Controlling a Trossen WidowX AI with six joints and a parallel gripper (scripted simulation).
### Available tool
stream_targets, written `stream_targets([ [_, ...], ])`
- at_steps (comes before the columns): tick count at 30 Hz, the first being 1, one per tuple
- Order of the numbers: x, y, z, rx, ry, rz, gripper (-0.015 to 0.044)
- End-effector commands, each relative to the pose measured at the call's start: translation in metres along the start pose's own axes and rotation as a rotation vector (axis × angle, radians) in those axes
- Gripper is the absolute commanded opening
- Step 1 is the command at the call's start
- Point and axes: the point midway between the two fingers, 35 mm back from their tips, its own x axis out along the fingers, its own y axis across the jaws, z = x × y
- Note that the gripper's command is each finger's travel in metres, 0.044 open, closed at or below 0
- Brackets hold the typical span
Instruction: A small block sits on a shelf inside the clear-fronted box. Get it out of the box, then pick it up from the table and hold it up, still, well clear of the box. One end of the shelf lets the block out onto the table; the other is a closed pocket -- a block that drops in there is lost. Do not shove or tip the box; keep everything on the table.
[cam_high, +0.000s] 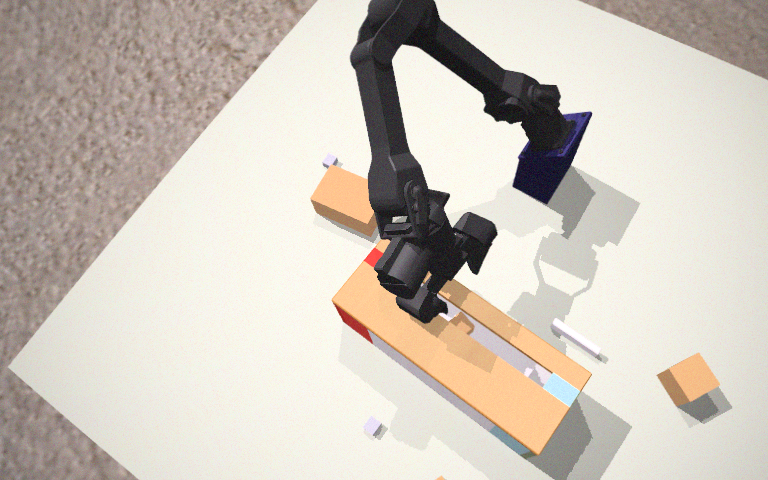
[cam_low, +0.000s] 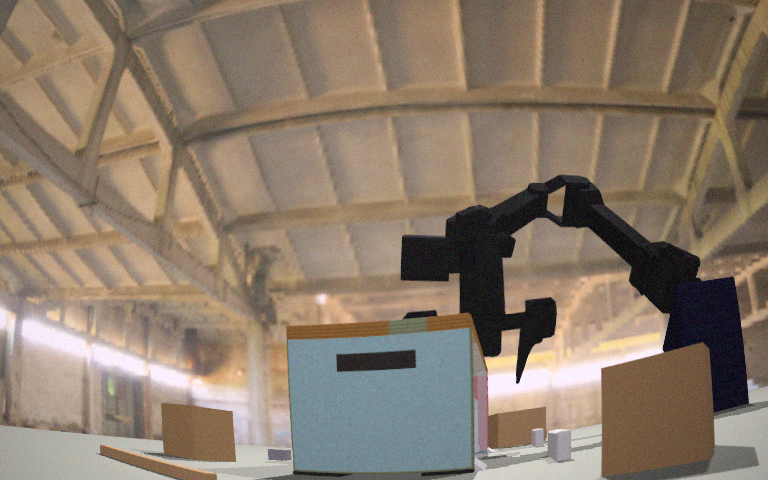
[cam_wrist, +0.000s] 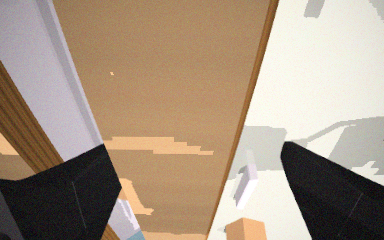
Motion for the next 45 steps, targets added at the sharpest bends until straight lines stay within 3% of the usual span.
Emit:
stream_targets([
  [1,0.006,-0.001,-0.011,-0.001,0.0,-0.005,0.04],
  [20,0.02,-0.001,-0.052,-0.001,0.002,-0.005,0.04],
  [29,0.015,-0.005,-0.036,-0.001,0.001,-0.005,0.04],
  [45,0.02,-0.005,-0.051,-0.001,0.002,-0.005,0.04],
])
